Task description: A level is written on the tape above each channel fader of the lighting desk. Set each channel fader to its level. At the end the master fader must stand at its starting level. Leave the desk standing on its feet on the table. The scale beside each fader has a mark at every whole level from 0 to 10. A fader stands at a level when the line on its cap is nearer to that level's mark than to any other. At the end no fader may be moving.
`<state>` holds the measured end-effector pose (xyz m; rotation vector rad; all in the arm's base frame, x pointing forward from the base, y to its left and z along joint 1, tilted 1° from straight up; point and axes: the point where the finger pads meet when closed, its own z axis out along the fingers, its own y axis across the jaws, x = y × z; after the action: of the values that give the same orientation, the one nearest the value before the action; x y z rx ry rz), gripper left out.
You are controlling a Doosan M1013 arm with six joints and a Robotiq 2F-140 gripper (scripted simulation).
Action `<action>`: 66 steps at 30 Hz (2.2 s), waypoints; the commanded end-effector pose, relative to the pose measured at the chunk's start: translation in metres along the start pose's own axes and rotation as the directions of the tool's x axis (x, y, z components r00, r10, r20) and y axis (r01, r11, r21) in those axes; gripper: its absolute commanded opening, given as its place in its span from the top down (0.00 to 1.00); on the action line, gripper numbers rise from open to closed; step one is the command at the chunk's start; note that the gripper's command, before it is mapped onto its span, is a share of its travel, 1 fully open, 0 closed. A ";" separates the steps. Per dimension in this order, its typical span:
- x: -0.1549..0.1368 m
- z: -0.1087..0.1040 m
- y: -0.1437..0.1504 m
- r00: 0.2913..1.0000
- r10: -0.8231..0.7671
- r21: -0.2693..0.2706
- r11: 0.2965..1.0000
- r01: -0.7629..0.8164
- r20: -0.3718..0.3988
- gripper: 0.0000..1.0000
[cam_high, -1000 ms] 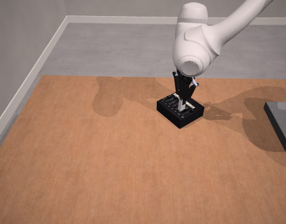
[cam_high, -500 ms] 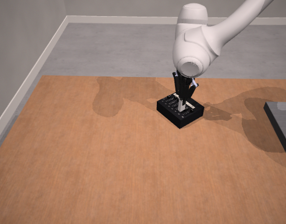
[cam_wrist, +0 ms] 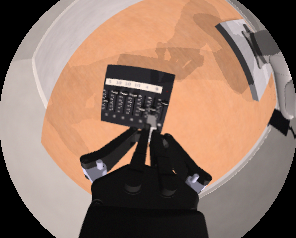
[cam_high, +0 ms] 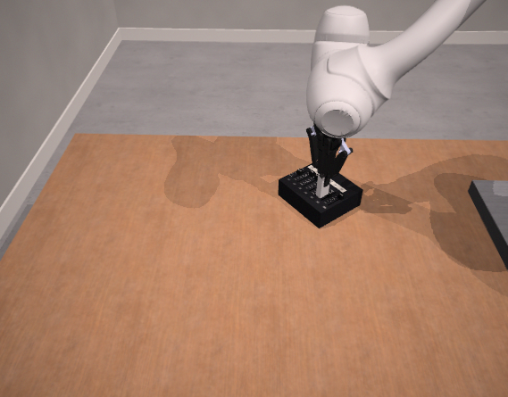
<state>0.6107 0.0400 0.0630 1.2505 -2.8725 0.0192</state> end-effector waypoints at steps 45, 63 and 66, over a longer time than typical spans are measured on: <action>0.000 0.011 0.000 1.000 0.000 0.000 1.000 0.000 0.000 1.00; 0.000 0.012 0.000 1.000 0.000 0.000 1.000 0.000 0.000 1.00; 0.000 0.012 0.000 1.000 0.000 0.000 1.000 0.000 0.000 1.00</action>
<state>0.6106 0.0398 0.0510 1.2505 -2.8725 0.0192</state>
